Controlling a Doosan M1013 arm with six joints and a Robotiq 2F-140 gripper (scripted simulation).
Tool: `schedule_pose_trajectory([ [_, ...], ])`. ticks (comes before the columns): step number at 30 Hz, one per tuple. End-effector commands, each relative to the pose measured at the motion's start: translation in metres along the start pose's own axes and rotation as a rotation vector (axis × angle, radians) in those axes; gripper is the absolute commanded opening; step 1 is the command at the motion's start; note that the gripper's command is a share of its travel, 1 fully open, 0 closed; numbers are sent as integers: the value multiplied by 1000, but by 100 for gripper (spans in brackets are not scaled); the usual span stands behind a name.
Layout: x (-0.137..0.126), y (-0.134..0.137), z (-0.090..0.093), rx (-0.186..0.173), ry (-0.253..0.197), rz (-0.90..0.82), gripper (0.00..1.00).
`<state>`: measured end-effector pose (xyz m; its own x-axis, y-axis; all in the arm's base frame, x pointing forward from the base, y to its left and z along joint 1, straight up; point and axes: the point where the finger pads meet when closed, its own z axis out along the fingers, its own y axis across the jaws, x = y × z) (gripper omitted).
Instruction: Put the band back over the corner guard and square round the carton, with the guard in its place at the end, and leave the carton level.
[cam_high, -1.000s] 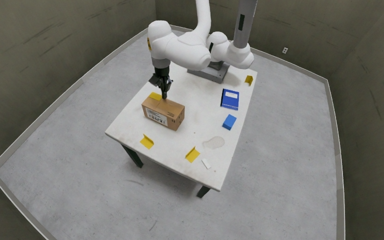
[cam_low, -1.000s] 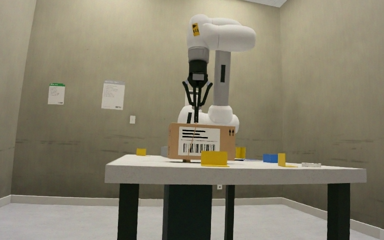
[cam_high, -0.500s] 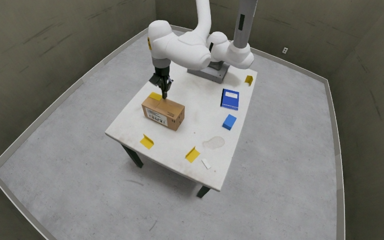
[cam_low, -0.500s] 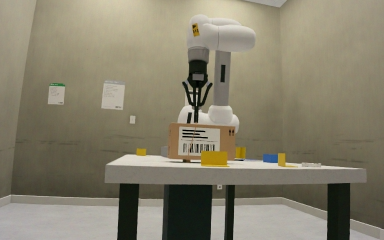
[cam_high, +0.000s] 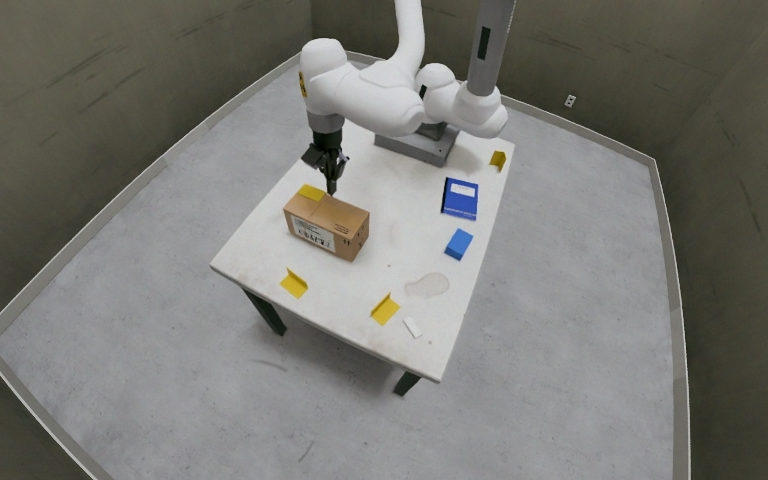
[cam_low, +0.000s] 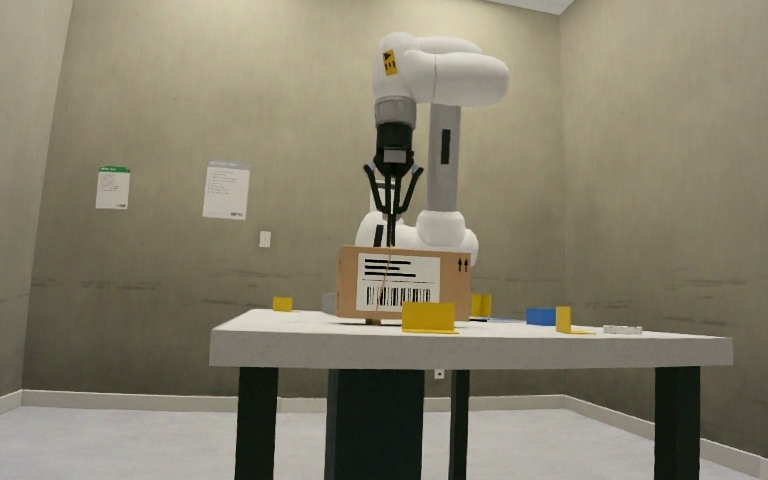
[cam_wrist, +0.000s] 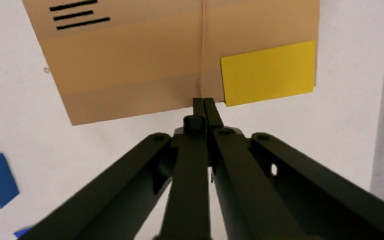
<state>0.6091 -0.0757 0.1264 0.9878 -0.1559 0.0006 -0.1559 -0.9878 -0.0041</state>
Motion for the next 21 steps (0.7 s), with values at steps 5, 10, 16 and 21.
schedule_pose_trajectory([
  [5,-6,1,-1,0,1,0,10],
  [10,-10,2,-1,0,1,0,10],
  [16,-13,2,-1,0,1,0,10],
  [21,-14,2,-1,0,1,0,10],
])
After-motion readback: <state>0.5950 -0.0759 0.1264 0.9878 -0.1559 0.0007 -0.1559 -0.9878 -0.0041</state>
